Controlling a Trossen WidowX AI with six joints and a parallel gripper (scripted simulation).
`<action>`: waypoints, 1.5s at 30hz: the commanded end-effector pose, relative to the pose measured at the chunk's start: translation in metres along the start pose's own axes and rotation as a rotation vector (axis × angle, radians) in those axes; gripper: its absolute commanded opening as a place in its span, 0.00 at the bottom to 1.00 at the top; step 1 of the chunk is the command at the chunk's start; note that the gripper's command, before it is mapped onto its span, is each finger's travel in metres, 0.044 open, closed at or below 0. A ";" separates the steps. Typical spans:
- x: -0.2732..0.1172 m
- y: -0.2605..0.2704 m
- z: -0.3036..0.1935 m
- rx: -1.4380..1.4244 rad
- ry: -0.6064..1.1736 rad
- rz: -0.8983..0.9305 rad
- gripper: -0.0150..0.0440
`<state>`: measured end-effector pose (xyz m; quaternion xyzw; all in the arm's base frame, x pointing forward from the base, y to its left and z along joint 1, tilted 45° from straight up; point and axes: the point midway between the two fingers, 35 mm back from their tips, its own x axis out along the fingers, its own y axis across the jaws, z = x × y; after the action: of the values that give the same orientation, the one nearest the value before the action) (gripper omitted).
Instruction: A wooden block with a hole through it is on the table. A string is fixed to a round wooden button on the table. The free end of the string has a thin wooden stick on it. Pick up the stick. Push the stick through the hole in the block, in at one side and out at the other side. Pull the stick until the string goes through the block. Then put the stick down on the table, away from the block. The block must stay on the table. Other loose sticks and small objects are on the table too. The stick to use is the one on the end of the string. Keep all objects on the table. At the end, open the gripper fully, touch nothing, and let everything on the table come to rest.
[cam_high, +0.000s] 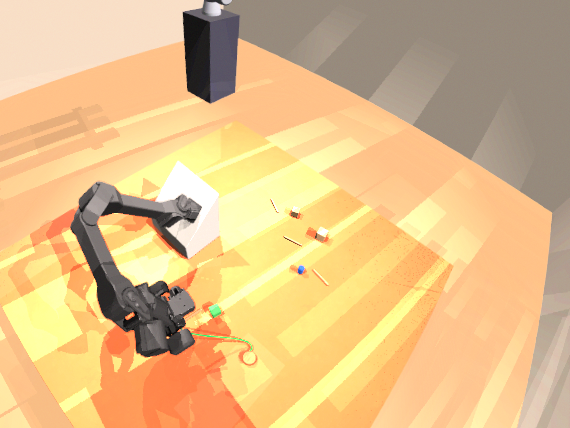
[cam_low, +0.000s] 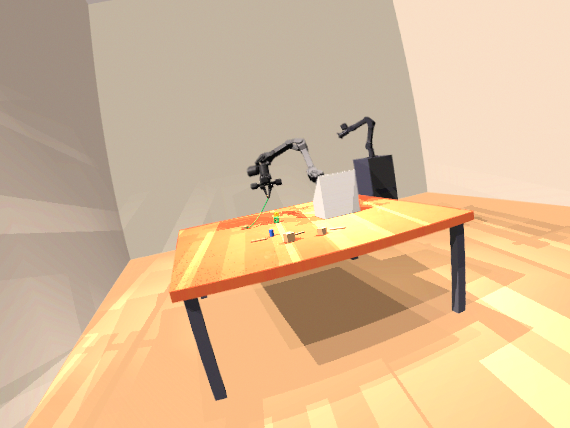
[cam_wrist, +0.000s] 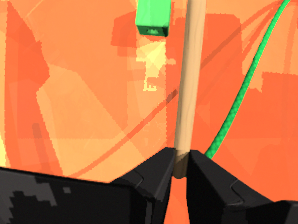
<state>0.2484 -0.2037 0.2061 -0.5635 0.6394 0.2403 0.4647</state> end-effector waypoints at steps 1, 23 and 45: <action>0.006 -0.001 0.000 -0.003 0.018 0.007 0.25; 0.034 -0.009 0.001 0.002 0.117 0.007 0.25; 0.063 -0.013 0.004 0.011 0.230 0.006 0.25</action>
<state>0.2663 -0.2333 0.1587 -0.5843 0.6857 0.1761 0.3967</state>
